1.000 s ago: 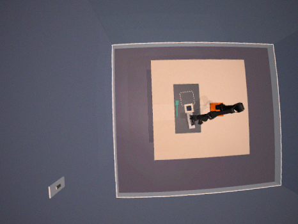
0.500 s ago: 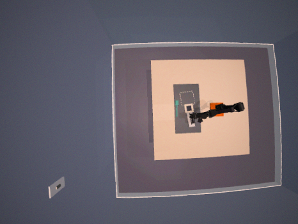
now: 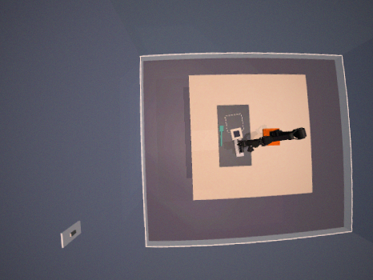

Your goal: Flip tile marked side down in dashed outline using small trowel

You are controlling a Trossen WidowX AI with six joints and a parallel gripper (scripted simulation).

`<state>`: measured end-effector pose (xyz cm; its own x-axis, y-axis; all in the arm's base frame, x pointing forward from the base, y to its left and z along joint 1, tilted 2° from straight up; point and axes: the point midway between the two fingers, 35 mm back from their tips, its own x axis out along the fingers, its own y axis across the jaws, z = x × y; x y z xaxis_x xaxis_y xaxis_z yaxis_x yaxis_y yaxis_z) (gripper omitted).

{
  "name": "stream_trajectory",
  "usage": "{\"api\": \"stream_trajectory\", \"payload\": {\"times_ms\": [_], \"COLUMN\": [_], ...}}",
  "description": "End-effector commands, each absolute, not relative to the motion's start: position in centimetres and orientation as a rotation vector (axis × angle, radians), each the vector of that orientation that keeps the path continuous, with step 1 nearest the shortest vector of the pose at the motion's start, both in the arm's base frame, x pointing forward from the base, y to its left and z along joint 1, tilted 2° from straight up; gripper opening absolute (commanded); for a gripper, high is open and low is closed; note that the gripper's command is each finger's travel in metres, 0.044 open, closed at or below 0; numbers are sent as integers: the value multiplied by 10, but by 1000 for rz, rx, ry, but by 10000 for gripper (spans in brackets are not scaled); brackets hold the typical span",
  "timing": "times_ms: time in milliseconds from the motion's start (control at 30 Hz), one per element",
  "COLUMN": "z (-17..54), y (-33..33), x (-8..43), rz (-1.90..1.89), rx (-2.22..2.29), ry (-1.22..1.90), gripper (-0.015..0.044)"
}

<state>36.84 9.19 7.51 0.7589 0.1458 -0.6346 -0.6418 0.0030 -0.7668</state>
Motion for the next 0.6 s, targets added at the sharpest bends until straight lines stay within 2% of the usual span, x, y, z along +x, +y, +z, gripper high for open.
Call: {"api": "stream_trajectory", "payload": {"times_ms": [0, 567], "z": [90, 127], "y": [92, 64], "x": [372, 374], "rz": [616, 614], "rx": [-1496, -1505], "ry": [431, 433], "gripper": [0, 0]}}
